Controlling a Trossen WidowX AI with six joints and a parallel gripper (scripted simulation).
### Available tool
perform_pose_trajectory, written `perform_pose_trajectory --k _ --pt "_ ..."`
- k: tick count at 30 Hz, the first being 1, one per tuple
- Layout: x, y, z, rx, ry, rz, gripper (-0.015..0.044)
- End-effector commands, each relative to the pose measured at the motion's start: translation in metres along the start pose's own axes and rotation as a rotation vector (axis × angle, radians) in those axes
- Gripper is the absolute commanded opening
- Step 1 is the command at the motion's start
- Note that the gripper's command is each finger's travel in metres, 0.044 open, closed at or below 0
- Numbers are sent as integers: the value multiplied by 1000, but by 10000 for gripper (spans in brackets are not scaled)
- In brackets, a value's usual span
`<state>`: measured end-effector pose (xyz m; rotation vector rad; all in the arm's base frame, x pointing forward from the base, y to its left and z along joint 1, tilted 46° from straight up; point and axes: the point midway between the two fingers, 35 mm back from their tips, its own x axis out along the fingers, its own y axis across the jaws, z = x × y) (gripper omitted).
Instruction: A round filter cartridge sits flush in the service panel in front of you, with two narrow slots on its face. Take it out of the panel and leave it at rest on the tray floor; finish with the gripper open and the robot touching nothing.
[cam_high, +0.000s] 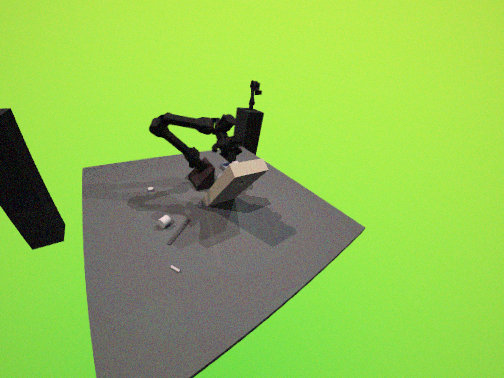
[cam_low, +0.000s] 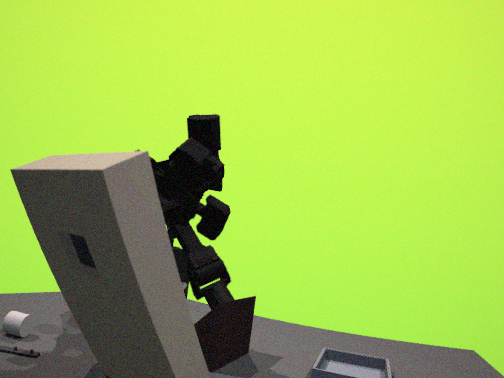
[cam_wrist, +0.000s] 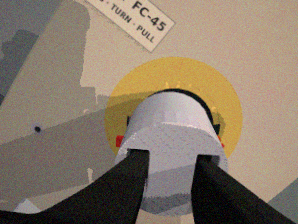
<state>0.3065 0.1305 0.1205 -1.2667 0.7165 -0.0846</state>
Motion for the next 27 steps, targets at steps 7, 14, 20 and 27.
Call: perform_pose_trajectory --k 7,14,20,27 --pt "-24 0 -2 -27 -14 -6 0" --pt "-21 11 -21 -27 -13 -6 0" --pt "-18 22 -39 -28 -13 -6 0" --pt "-14 34 -59 -28 -13 -6 0"
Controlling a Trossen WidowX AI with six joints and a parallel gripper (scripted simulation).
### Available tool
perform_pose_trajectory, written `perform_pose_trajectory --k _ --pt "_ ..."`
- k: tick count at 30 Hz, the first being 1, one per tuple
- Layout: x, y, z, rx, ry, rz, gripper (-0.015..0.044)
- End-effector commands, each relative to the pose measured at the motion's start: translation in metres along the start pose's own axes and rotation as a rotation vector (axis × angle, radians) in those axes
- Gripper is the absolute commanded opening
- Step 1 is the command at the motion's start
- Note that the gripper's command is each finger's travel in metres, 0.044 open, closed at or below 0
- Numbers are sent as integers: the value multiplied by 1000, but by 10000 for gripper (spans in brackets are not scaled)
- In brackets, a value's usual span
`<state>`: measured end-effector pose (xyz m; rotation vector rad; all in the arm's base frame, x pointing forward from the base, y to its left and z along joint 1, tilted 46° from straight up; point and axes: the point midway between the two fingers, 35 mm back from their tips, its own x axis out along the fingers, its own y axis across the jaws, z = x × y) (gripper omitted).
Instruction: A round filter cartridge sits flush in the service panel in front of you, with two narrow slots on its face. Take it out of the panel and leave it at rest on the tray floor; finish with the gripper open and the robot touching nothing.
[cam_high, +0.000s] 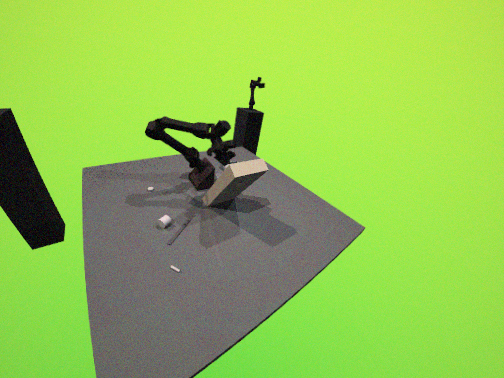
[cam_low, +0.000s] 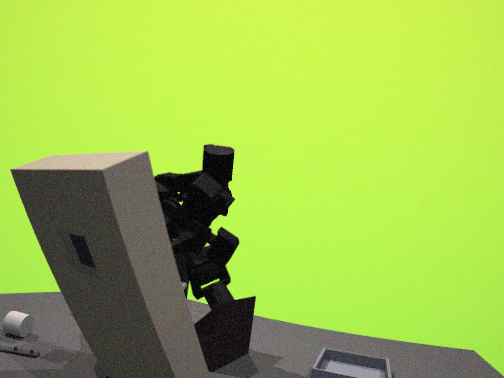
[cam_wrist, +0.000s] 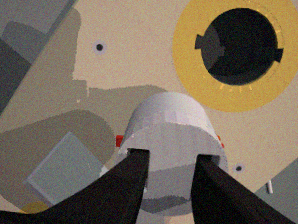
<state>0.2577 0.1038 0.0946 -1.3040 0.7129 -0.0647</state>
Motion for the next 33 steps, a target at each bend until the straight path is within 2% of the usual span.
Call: perform_pose_trajectory --k 1,4,8,22,29,33 --pt "1 6 -11 11 -3 -6 0" --pt "2 8 -15 11 -3 -6 0" --pt "2 7 -11 -3 1 0 101" --pt "1 7 -14 11 -3 -6 101" --pt "-7 -29 44 12 -4 -7 101" --pt "-8 -33 50 12 -4 -7 101"
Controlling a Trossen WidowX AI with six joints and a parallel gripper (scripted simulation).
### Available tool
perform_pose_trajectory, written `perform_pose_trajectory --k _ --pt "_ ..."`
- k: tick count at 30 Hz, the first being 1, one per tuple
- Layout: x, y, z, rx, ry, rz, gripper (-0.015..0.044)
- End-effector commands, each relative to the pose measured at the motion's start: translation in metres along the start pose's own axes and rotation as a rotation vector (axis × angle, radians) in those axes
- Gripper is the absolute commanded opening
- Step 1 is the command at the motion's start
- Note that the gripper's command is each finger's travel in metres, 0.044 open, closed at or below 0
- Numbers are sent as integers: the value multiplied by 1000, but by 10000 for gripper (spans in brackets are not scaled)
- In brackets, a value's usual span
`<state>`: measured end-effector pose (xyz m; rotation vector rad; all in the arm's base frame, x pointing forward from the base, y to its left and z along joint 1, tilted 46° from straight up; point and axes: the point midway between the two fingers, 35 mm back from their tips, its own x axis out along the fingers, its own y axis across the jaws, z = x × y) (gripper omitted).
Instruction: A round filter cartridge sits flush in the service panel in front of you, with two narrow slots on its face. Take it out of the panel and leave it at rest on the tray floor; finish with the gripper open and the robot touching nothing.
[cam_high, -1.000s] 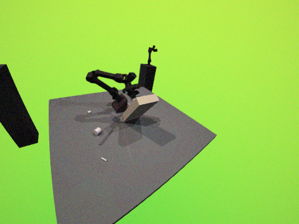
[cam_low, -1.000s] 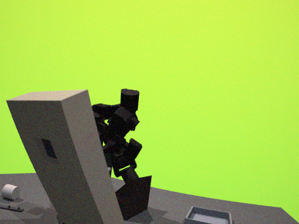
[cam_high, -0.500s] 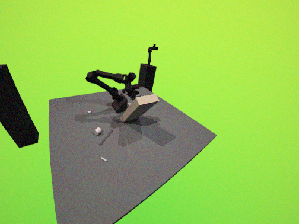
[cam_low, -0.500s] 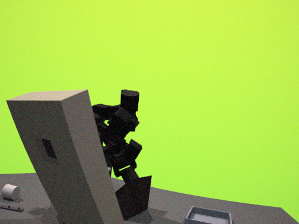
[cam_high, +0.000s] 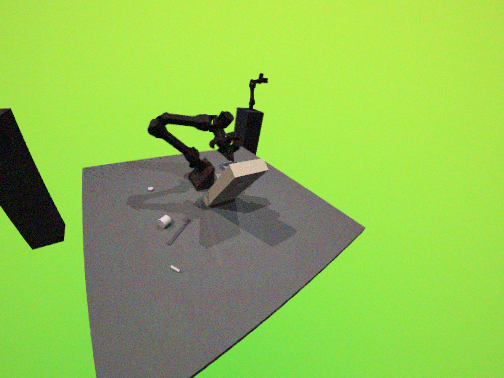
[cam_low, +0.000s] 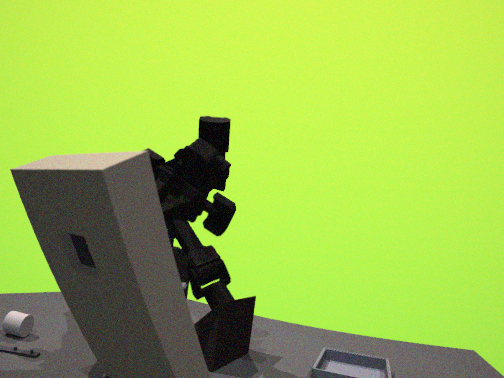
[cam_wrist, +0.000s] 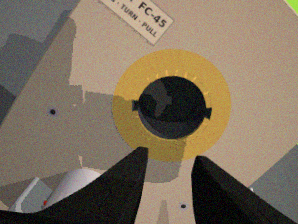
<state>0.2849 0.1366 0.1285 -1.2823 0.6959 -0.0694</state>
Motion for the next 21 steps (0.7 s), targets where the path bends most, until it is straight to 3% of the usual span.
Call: perform_pose_trajectory --k 1,12,16,21 --pt "-1 -4 6 -12 8 -1 127" --pt "-45 -33 56 0 0 2 416" --pt "-29 -12 31 143 94 63 311" --pt "-8 25 -29 450 347 121 305"
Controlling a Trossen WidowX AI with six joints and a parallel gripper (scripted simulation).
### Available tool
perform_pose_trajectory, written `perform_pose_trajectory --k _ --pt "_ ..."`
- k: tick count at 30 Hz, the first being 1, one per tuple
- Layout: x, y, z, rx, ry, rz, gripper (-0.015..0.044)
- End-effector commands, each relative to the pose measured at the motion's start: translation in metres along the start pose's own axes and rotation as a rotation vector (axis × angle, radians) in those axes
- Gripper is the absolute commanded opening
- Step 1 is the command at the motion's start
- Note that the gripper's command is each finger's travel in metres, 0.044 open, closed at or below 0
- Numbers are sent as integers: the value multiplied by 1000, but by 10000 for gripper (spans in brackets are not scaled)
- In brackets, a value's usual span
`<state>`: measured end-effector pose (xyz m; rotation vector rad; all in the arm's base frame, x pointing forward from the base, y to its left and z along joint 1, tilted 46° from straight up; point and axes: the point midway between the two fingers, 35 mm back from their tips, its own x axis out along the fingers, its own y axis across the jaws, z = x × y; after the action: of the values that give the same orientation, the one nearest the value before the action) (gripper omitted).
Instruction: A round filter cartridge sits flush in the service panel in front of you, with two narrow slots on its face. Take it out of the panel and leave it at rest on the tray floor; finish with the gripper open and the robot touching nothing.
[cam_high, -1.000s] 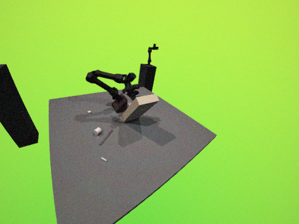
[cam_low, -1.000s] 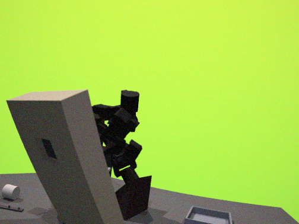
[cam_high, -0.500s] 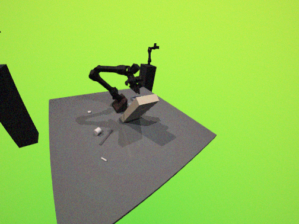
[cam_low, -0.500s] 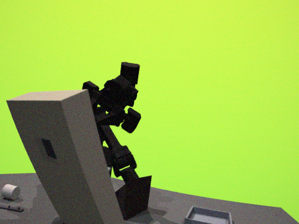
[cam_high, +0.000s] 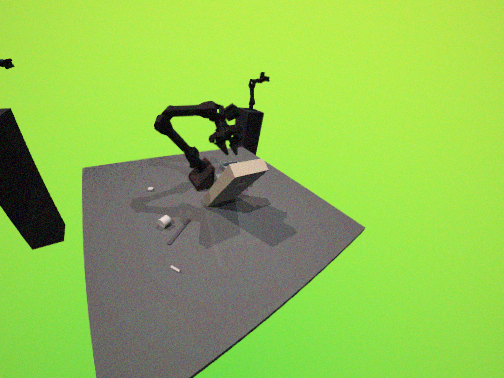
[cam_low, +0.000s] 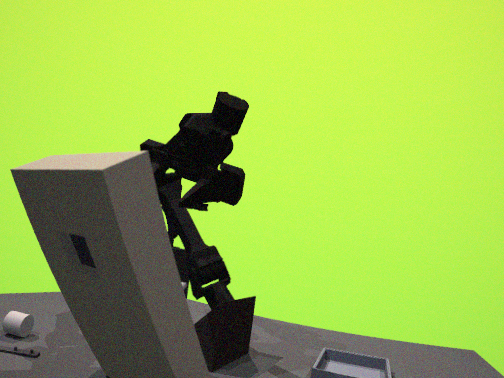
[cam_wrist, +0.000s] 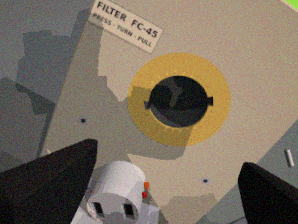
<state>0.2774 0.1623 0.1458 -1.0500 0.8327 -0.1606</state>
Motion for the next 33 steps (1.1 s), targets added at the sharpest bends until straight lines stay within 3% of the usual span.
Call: perform_pose_trajectory --k 1,33 --pt "28 20 -62 294 251 31 305" --pt "65 24 -79 338 286 28 305"
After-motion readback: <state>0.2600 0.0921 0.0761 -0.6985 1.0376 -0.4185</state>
